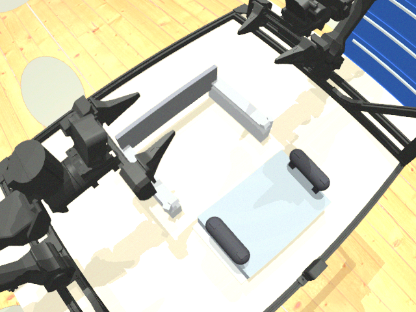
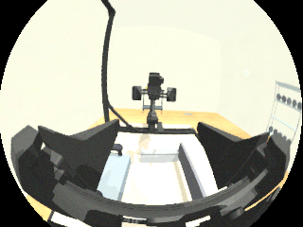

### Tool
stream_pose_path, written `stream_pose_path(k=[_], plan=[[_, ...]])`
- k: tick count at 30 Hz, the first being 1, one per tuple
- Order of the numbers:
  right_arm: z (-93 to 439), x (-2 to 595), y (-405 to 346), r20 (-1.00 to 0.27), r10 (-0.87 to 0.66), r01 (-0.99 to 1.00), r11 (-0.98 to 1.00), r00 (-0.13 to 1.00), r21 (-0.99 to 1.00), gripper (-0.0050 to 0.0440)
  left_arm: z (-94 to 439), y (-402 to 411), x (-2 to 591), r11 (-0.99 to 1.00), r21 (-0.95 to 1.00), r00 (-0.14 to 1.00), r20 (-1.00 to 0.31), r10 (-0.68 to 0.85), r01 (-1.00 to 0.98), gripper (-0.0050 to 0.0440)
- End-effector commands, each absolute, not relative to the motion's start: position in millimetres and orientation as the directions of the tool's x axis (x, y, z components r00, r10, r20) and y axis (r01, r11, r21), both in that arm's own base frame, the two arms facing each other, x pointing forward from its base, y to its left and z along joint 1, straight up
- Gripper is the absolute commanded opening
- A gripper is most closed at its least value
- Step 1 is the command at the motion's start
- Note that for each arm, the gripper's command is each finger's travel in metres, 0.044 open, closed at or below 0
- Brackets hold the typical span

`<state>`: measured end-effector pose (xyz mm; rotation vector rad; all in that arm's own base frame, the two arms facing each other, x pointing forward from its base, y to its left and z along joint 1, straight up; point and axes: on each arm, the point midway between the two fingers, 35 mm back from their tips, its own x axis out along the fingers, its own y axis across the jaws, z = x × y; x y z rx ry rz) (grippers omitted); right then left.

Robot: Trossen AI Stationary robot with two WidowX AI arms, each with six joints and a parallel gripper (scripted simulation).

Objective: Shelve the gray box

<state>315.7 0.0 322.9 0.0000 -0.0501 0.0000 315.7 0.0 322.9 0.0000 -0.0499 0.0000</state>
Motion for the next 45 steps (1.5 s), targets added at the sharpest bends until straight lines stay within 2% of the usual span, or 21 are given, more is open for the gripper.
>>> stream_pose_path(k=[1,17,20,23,27,32,34,39,45], plan=[[323,316,0,0.050,0.000,0.000,1.000,0.999,0.000,0.0440,323,0,316,1.000,0.000,0.999,0.050,0.000,0.000,0.0440],[323,316,0,0.050,0.000,0.000,1.000,0.999,0.000,0.0440,323,0,316,1.000,0.000,0.999,0.050,0.000,0.000,0.0440],[322,316,1,0.045,0.001,-0.002,1.000,0.999,0.007,0.0380,322,-1,316,1.000,-0.007,0.999,0.045,-0.001,0.002,0.0380],[320,321,4,0.016,0.010,-0.011,0.999,1.000,0.050,0.0380,320,-4,321,0.999,-0.049,1.000,0.016,-0.010,0.011,0.0380],[309,334,17,-0.083,0.040,-0.023,0.981,0.996,0.193,0.0380,310,-16,334,0.981,-0.191,0.996,-0.082,-0.039,0.023,0.0380],[283,356,51,-0.304,0.100,0.056,0.883,0.947,0.465,0.0380,285,-45,358,0.884,-0.465,0.948,-0.301,-0.099,-0.055,0.0380],[283,356,51,-0.304,0.100,0.056,0.883,0.947,0.465,0.0380,285,-45,358,0.884,-0.465,0.948,-0.301,-0.099,-0.055,0.0380],[254,370,93,-0.528,0.143,0.275,0.725,0.837,0.632,0.0380,256,-84,374,0.721,-0.634,0.836,-0.530,-0.144,-0.278,0.0380],[230,369,129,-0.711,0.139,0.554,0.531,0.689,0.641,0.0380,230,-119,375,0.526,-0.640,0.685,-0.715,-0.141,-0.560,0.0380]])
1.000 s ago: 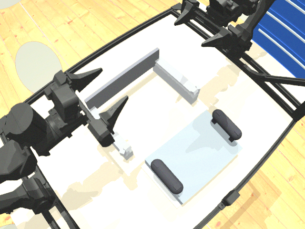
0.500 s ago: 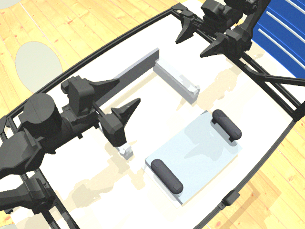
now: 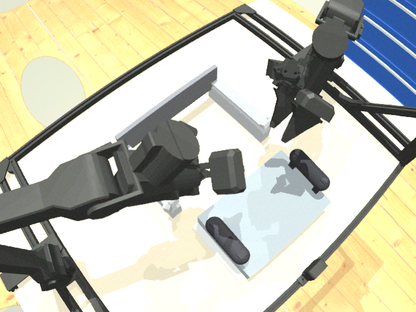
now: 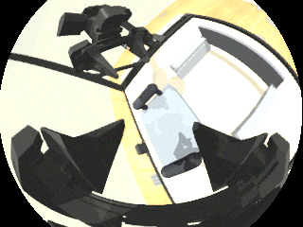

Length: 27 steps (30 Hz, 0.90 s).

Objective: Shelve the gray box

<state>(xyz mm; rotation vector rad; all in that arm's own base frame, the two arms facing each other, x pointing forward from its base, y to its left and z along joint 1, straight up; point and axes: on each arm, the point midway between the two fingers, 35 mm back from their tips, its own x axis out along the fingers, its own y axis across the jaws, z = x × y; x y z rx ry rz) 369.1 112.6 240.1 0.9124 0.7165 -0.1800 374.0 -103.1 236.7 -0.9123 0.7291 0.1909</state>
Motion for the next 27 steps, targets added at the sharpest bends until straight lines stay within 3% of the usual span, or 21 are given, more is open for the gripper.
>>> stream_pose_path(k=[1,4,6,15,27], plan=[[226,368,134,-0.738,0.134,0.599,0.497,0.662,0.628,0.0380,226,-125,374,0.491,-0.628,0.658,-0.740,-0.136,-0.604,0.0380],[214,362,150,-0.810,0.111,0.724,0.391,0.576,0.569,0.0380,215,-141,370,0.385,-0.573,0.577,-0.808,-0.117,-0.724,0.0380],[214,362,150,-0.810,0.111,0.724,0.391,0.576,0.569,0.0380,215,-141,370,0.385,-0.573,0.577,-0.808,-0.117,-0.724,0.0380],[188,336,190,-0.943,-0.013,0.942,0.044,0.333,0.332,0.0380,187,-183,348,0.086,-0.335,0.336,-0.942,-0.001,-0.938,0.0380],[182,330,195,-0.955,-0.042,0.956,-0.013,0.294,0.295,0.0380,180,-189,343,0.033,-0.295,0.296,-0.955,0.026,-0.955,0.0380]])
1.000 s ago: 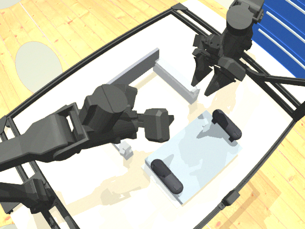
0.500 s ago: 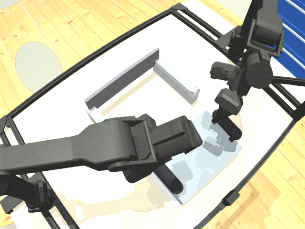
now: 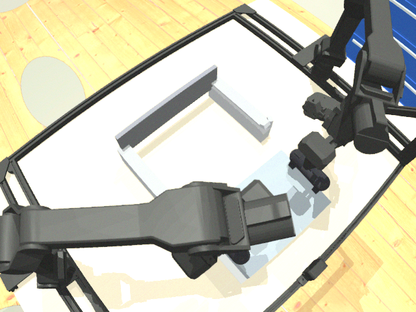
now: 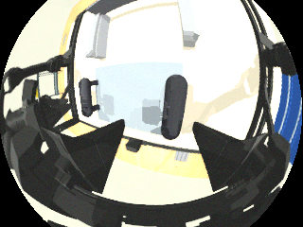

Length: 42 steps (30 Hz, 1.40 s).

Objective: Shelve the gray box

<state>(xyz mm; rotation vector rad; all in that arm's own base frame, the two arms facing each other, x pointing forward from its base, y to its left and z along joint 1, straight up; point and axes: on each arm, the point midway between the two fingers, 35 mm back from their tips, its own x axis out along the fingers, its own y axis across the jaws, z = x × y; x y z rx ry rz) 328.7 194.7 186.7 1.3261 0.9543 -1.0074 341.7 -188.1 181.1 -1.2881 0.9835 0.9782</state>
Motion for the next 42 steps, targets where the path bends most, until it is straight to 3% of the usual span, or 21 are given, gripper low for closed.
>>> stream_pose_path(k=[1,42], plan=[[178,330,195,-0.955,-0.042,0.956,-0.013,0.294,0.295,0.0380,177,-189,343,0.033,-0.295,0.296,-0.955,0.026,-0.955,0.0380],[118,332,197,-0.955,-0.040,0.955,-0.011,0.294,0.295,0.0380,119,-191,345,0.033,-0.295,0.296,-0.955,0.026,-0.955,0.0380]])
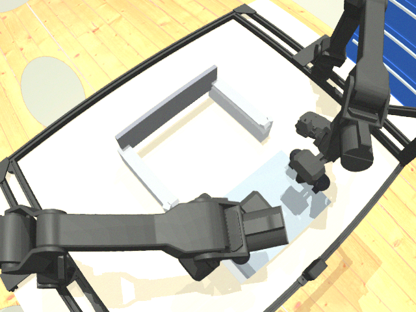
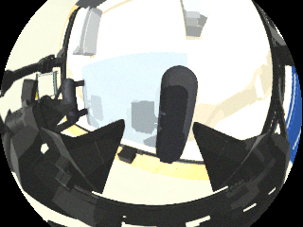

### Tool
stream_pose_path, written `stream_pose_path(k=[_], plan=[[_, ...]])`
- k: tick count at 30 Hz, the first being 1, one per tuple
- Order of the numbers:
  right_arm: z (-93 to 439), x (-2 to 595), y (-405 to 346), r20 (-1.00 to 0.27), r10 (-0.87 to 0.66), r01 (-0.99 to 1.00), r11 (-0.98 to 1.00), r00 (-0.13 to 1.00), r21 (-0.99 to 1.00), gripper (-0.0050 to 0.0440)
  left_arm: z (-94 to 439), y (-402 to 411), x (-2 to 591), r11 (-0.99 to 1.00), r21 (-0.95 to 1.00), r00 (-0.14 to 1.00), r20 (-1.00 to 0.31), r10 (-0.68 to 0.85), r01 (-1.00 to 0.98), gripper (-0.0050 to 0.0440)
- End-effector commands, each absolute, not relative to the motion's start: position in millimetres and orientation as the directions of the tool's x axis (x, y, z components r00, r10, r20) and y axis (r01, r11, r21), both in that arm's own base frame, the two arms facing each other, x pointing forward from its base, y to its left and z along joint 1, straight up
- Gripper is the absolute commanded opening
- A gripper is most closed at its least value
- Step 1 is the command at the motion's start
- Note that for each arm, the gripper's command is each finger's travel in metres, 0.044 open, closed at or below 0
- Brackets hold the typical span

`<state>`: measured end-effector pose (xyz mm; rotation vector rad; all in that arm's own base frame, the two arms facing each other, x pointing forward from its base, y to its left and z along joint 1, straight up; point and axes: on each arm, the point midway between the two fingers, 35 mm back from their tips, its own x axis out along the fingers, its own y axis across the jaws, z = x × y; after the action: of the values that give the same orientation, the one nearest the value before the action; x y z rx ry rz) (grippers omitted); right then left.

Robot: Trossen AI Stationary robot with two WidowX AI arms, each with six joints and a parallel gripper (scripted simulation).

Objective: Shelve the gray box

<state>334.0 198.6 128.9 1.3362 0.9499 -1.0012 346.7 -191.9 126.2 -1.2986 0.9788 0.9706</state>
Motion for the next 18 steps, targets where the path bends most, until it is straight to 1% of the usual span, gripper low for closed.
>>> stream_pose_path(k=[1,18], plan=[[117,332,197,-0.955,-0.040,0.955,-0.011,0.294,0.295,0.0380,117,-191,345,0.033,-0.295,0.296,-0.955,0.026,-0.955,0.0380],[92,330,195,-0.955,-0.040,0.955,-0.012,0.295,0.295,0.0380,92,-190,344,0.033,-0.295,0.296,-0.955,0.026,-0.955,0.0380]])
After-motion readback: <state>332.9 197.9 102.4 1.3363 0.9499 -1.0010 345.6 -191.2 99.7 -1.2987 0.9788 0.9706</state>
